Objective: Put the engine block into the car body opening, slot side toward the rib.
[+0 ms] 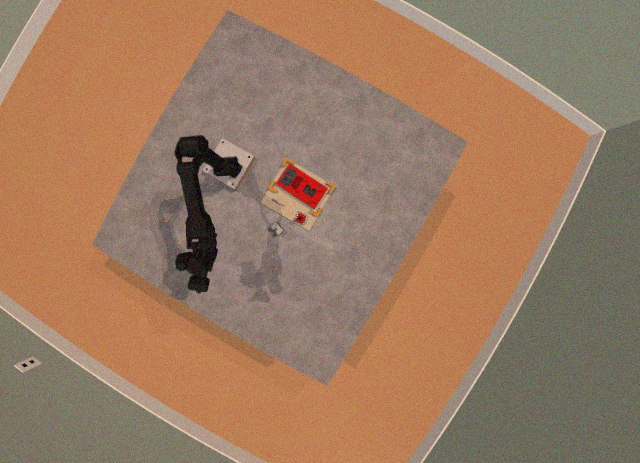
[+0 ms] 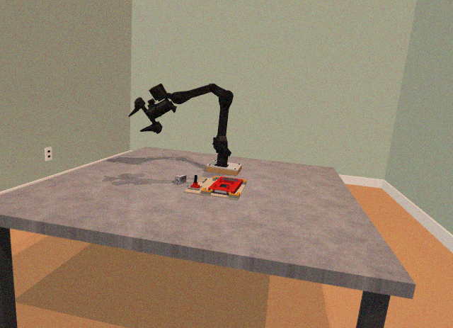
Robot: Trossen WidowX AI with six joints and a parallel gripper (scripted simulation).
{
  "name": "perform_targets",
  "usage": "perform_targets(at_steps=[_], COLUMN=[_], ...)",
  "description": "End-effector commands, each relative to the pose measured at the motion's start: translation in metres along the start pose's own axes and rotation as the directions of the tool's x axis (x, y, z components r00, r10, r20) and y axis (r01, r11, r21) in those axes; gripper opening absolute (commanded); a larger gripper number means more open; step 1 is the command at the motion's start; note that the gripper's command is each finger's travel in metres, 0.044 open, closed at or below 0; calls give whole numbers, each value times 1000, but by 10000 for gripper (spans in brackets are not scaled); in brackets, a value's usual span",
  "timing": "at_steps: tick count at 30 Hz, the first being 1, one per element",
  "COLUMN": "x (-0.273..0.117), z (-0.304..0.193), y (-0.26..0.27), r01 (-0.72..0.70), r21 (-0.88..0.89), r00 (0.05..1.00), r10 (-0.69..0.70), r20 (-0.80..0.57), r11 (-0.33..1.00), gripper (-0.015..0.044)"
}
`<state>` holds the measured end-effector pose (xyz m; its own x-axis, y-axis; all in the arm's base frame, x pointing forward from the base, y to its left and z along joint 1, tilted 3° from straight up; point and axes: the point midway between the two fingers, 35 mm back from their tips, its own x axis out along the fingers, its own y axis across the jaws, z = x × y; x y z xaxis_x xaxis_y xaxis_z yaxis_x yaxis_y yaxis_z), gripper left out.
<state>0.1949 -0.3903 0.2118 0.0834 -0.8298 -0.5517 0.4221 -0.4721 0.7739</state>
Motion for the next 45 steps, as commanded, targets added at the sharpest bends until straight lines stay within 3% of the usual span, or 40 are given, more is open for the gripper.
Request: perform_targets(at_steps=[1, 11, 21, 36, 45], x=[-5, -27, -66, -147, -144], z=[-35, -108, -167, -216, -219], y=[-12, -48, -94, -164, -171], r01=[60, 158, 240, 291, 292], r21=[-91, -294, -515, -792, -801], r00=[992, 934, 804, 543, 531], r10=[-69, -240, -466, -774, -785], r20=[-101, -266, -369, -325, -318], r11=[994, 943, 823, 537, 522], gripper=[440, 440, 440, 440, 440])
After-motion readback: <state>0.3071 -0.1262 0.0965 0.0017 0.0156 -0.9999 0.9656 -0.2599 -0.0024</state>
